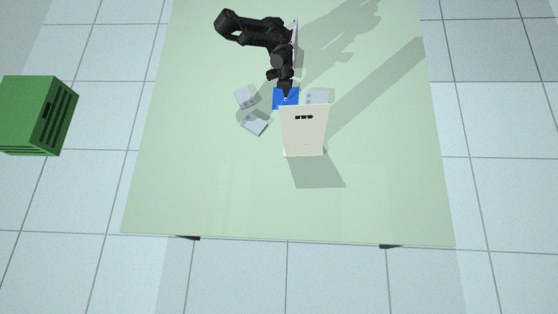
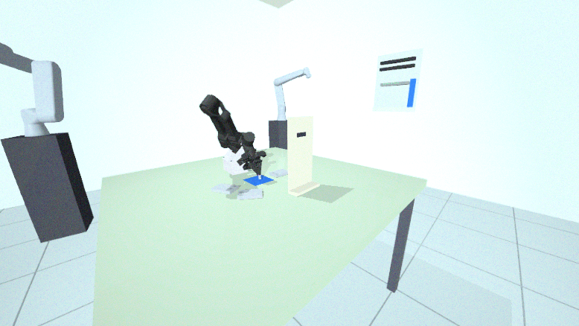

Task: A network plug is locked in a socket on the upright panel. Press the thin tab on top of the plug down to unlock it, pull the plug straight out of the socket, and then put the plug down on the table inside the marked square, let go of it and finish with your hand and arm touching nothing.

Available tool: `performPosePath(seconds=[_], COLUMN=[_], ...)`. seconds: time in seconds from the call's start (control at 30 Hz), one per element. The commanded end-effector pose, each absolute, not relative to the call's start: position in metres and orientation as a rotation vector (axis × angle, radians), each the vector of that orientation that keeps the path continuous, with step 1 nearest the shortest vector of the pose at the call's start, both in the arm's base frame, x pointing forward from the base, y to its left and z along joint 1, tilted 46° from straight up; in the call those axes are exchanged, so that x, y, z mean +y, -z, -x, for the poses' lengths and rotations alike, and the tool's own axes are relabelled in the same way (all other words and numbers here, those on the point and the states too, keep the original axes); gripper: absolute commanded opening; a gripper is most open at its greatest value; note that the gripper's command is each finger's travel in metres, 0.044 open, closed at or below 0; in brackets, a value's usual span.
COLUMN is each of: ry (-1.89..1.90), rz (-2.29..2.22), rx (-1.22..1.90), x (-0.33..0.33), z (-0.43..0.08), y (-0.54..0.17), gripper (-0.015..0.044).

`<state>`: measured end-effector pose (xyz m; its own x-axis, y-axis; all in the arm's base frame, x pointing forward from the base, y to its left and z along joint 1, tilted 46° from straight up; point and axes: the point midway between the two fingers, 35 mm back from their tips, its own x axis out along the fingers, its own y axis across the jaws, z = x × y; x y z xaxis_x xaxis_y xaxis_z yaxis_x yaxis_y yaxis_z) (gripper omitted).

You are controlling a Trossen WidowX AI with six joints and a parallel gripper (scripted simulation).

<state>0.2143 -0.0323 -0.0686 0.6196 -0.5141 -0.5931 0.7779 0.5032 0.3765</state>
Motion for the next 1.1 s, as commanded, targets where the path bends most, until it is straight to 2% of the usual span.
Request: performPosePath(seconds=[0.0, 1.0, 1.07], ry=[0.811, 0.810, 0.810], rz=[-0.665, -0.665, -0.665], rx=[0.444, 0.436, 0.436], x=[-0.0346, -0.0401, -0.0401], z=[-0.2122, -0.2133, -0.2133], y=[0.0699, 0.0721, 0.0721], gripper=[0.0000, 0.0000, 0.0052])
